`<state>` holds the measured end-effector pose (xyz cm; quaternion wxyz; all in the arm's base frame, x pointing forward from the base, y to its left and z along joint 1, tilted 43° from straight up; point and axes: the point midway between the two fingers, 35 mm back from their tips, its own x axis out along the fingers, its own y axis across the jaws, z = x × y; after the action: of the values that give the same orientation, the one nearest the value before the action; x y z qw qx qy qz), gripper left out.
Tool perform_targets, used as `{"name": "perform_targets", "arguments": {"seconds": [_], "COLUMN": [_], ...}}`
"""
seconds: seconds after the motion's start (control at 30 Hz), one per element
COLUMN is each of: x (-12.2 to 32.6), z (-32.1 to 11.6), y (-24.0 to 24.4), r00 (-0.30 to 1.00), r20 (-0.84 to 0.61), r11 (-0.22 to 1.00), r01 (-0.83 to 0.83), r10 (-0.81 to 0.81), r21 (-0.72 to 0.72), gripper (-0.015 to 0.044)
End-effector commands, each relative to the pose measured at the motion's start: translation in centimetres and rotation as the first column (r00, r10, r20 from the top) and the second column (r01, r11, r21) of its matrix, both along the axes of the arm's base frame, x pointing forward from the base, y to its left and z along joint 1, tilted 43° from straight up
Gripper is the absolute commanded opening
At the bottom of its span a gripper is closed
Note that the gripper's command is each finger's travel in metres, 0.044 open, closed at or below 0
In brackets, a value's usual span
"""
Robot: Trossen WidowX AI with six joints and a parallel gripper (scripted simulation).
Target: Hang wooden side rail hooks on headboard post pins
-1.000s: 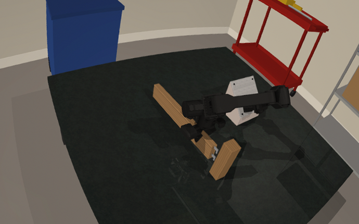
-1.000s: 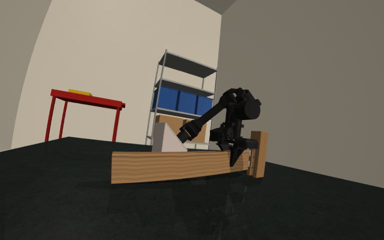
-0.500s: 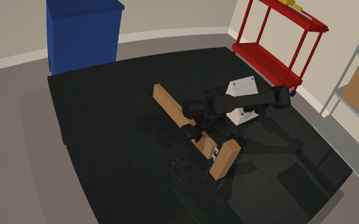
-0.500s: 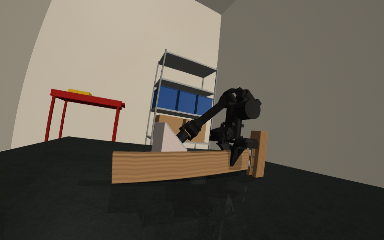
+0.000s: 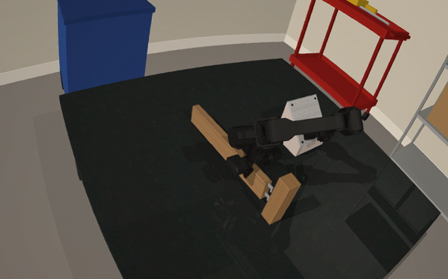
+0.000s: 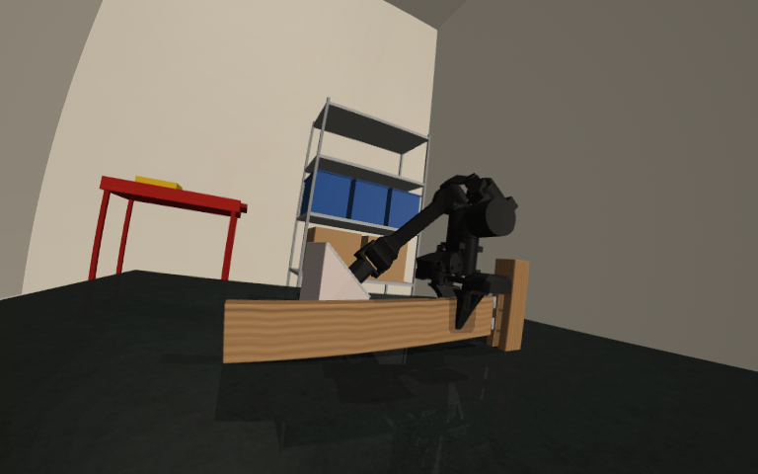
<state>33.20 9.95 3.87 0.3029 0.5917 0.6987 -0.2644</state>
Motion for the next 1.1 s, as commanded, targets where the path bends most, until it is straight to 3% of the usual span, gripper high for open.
{"name": "perform_targets", "arguments": {"seconds": [0.0, 1.07], "x": [0.20, 0.41], "z": [0.43, 0.77], "y": [-0.15, 0.05], "r00": [1.000, 1.000], "r20": [0.011, 0.012], "r11": [1.000, 1.000], "r01": [0.010, 0.010], "r10": [-0.010, -0.010], "r21": [0.001, 0.001], "gripper": [0.0000, 0.0000]}}
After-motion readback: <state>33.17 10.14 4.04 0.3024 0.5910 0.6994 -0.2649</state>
